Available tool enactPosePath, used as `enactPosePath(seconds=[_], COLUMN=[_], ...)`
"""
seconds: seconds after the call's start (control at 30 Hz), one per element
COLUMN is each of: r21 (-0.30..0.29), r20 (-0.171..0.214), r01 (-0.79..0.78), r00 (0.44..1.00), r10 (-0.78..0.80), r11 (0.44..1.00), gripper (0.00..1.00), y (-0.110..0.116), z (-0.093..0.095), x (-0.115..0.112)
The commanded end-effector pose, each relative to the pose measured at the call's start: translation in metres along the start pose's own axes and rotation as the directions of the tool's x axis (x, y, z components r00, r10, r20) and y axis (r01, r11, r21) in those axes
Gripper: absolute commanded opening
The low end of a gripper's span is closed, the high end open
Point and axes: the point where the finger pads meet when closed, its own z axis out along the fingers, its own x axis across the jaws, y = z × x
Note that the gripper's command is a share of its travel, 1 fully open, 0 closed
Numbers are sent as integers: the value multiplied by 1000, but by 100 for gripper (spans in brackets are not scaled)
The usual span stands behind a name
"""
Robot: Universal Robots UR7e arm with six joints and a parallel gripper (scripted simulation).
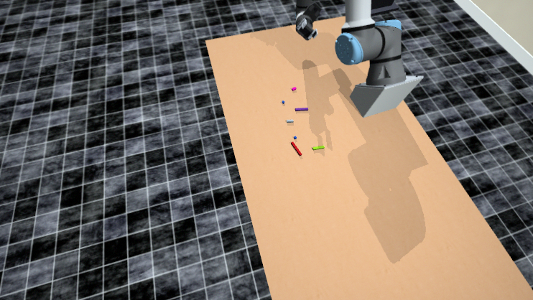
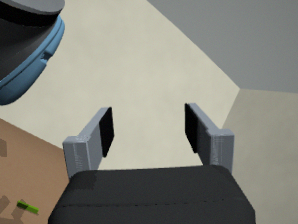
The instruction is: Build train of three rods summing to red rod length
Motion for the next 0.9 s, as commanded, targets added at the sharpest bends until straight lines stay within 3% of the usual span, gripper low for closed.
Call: enactPosePath(seconds=[0.0, 0.07, 0.43, 0.5, 0.63, 0.87], r21=[30, 47, 129, 129, 168, 227], r20=[122, 193, 488, 488, 596, 716], r01=[37, 65, 196, 196, 260, 357], r00=[992, 978, 841, 841, 741, 569], r10=[-41, -73, -235, -235, -308, -404], r11=[999, 997, 972, 972, 951, 906], gripper=[100, 100, 100, 100, 100, 100], y=[4, 6, 24, 24, 35, 51], z=[16, 24, 52, 52, 63, 79], x=[-12, -18, -40, -40, -44, -41])
